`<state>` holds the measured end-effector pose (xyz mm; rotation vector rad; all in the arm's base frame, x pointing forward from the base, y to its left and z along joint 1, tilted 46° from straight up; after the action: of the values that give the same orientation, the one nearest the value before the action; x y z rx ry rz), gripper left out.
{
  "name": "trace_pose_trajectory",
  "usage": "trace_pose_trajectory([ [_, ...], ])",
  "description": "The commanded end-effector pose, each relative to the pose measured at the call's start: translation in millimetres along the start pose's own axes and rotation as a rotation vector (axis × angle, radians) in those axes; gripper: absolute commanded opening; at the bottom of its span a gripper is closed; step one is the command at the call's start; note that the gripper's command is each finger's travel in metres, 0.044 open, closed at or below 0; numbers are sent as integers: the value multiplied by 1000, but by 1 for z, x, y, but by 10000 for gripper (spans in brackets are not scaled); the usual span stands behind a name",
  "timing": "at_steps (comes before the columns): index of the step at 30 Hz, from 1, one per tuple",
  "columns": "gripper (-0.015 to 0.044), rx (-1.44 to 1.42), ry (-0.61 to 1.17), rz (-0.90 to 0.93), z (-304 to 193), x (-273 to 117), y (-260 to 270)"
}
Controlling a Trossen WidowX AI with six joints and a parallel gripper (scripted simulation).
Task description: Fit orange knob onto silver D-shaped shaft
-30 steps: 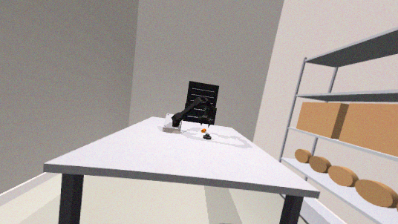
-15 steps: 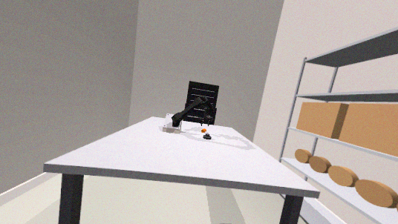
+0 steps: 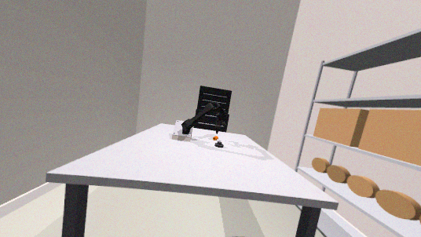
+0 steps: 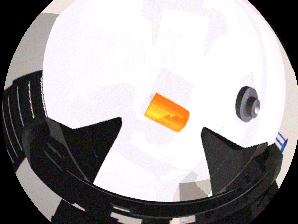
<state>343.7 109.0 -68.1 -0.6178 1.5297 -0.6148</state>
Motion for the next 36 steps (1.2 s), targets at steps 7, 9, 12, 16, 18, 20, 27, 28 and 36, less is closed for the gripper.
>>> trace_pose_trajectory([
  [7,440,-1184,5,3,2,-2,7],
  [9,440,-1185,5,3,2,-2,7],
  [12,440,-1185,5,3,2,-2,7],
  [16,440,-1185,5,3,2,-2,7],
  [18,440,-1185,5,3,2,-2,7],
  [20,440,-1185,5,3,2,-2,7],
  [27,440,-1185,5,2,1,23,7],
  [28,440,-1185,5,2,1,23,7],
  [36,440,-1185,5,2,1,32,7],
])
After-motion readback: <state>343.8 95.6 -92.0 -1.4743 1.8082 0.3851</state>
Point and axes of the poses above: the point midway between the two fingers, 35 mm back from their tips, its own x axis out along the fingers, its own y axis across the jaws, z = x × y, the point moved 2 cm from there along -x, back along the fingers, and after that the axes turned 13 degrees about -x, right-handed, at the moved point
